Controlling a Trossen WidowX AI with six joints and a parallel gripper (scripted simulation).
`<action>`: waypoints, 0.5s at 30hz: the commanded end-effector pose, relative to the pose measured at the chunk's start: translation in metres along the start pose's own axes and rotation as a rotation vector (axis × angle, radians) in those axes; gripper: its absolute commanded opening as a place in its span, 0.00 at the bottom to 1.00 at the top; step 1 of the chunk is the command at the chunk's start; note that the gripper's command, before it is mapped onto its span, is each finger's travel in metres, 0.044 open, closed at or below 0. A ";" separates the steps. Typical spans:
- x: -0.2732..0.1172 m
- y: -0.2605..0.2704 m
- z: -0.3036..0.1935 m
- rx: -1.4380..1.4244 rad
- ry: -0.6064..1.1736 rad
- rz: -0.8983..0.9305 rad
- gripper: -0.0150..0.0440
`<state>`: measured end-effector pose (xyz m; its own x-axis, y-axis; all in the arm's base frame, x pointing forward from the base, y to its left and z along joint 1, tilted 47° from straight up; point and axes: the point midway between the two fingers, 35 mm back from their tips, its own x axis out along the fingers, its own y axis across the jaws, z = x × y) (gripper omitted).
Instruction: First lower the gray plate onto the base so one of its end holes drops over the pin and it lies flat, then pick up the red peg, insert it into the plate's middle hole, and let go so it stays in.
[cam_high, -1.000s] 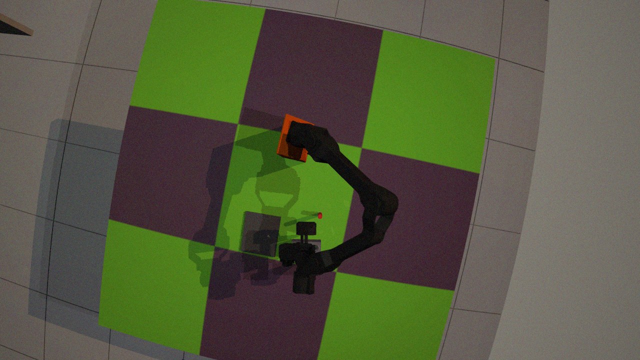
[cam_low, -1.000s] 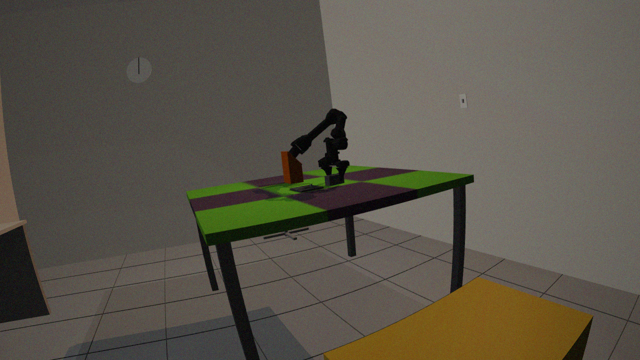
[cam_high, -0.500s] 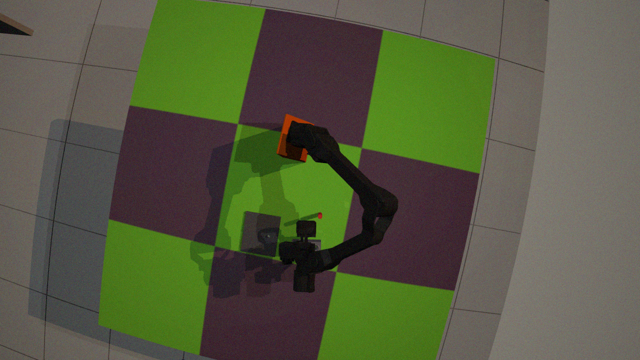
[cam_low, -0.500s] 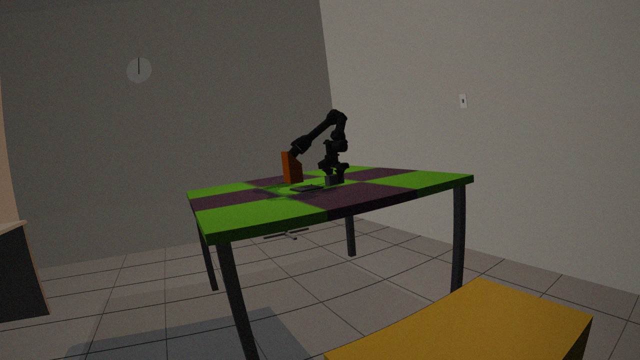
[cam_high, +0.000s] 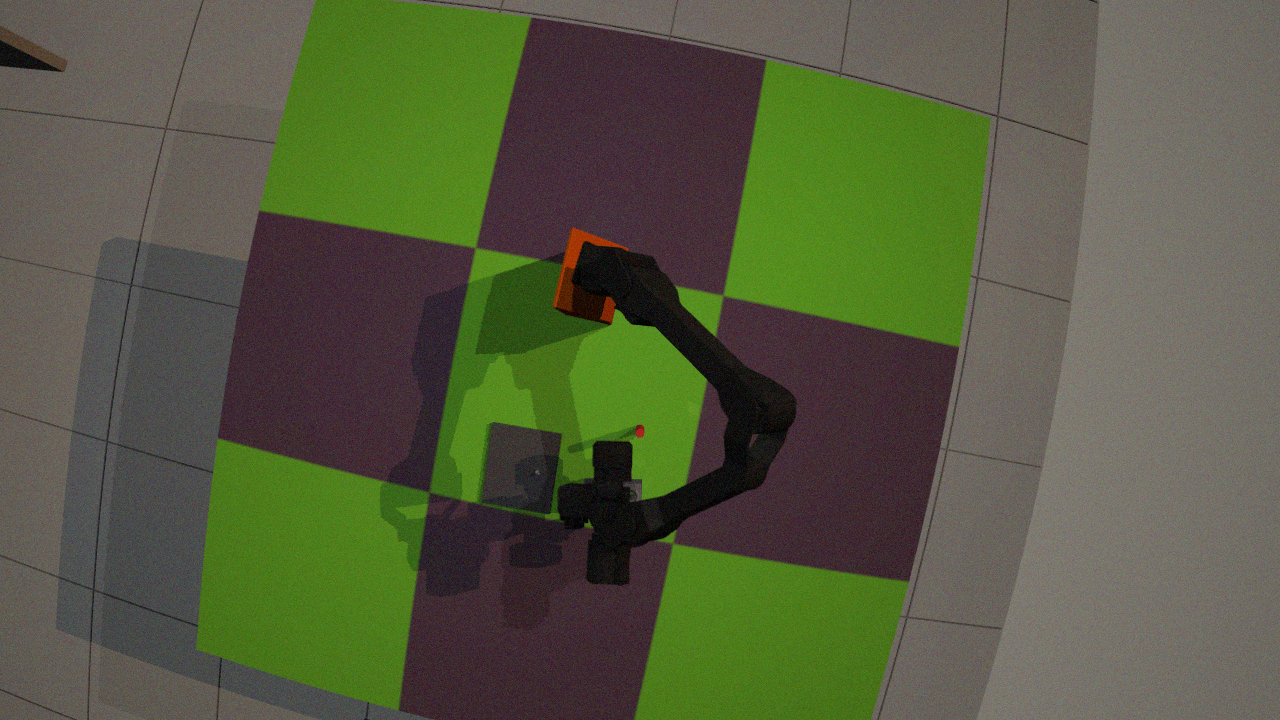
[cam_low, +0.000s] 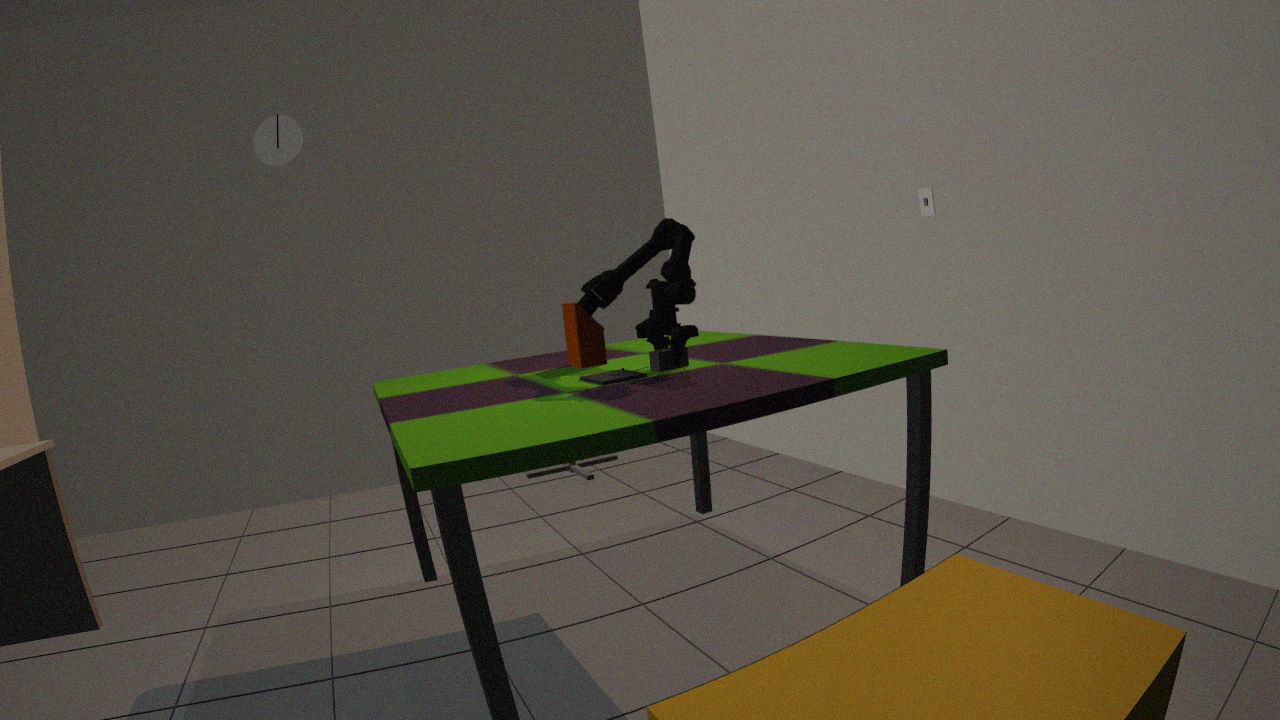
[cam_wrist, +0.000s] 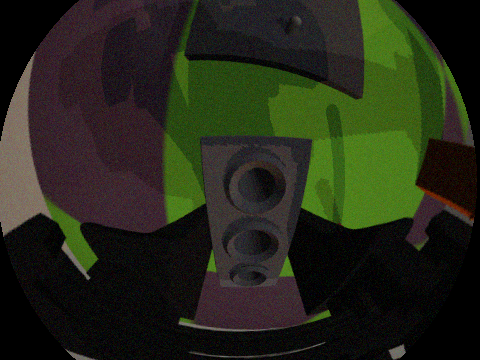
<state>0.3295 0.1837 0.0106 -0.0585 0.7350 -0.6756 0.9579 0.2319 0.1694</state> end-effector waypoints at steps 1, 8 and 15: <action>0.000 0.000 0.001 0.006 -0.003 0.000 0.27; -0.001 0.000 0.001 0.005 -0.004 -0.001 0.25; -0.016 0.002 0.003 0.000 -0.010 -0.005 0.25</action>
<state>0.3289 0.1758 0.0139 -0.0695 0.7298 -0.6802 0.9601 0.2341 0.1531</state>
